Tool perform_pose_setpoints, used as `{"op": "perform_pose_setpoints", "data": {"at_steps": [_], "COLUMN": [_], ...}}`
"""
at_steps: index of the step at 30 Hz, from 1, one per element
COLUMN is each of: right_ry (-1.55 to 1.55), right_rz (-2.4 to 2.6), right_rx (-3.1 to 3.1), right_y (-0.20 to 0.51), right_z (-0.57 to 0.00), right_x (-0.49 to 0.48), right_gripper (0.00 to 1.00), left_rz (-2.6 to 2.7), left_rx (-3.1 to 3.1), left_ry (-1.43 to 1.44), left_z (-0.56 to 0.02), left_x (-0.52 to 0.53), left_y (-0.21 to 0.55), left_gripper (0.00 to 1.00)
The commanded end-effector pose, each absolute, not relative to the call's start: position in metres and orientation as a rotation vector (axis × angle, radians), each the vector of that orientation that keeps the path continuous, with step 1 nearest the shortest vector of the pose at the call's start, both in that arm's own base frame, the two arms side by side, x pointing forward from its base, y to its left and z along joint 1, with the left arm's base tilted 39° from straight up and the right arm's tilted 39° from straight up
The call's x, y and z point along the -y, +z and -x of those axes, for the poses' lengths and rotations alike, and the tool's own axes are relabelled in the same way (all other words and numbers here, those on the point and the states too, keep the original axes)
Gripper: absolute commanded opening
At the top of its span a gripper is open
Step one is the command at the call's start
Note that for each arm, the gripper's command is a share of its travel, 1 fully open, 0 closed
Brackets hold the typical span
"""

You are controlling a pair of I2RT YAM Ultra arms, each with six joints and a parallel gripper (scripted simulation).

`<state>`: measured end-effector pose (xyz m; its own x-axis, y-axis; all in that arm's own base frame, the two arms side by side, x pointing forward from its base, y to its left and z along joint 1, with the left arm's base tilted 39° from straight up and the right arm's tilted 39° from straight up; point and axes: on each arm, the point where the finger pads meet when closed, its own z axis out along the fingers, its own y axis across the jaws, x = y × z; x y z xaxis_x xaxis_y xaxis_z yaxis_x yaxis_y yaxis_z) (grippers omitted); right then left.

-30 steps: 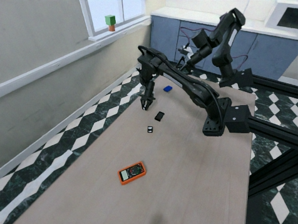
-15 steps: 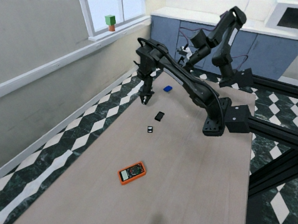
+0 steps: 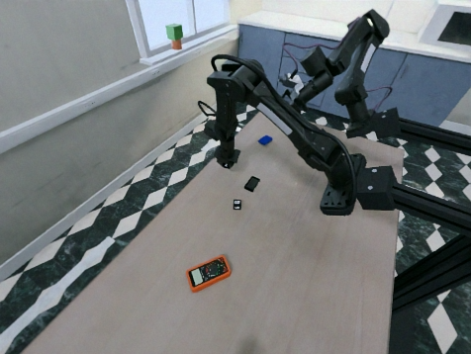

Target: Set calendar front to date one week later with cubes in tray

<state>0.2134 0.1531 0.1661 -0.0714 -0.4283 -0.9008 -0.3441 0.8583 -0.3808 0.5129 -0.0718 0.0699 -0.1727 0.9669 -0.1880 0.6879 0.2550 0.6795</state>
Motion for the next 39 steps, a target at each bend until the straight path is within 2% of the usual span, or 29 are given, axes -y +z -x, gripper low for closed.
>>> {"op": "perform_pose_setpoints", "data": {"at_steps": [1, 19, 39], "right_ry": [-0.03, -0.062, -0.061], "right_rz": [0.575, 0.615, 0.605], "right_rx": [-1.644, -1.673, -1.668], "right_y": [0.187, 0.165, 0.169], "right_z": [-0.215, -0.211, -0.212], "right_x": [-0.16, -0.157, -0.157], "right_gripper": [1.0, 1.0, 1.0], "left_rz": [-1.42, -1.186, -1.172], "left_rx": [-1.668, -1.358, -1.361], "left_ry": [0.397, -0.036, -0.067], "left_z": [-0.528, -0.53, -0.533], "left_x": [0.103, 0.086, 0.085], "left_y": [0.082, 0.064, 0.035], "left_gripper": [0.27, 0.27, 0.27]}}
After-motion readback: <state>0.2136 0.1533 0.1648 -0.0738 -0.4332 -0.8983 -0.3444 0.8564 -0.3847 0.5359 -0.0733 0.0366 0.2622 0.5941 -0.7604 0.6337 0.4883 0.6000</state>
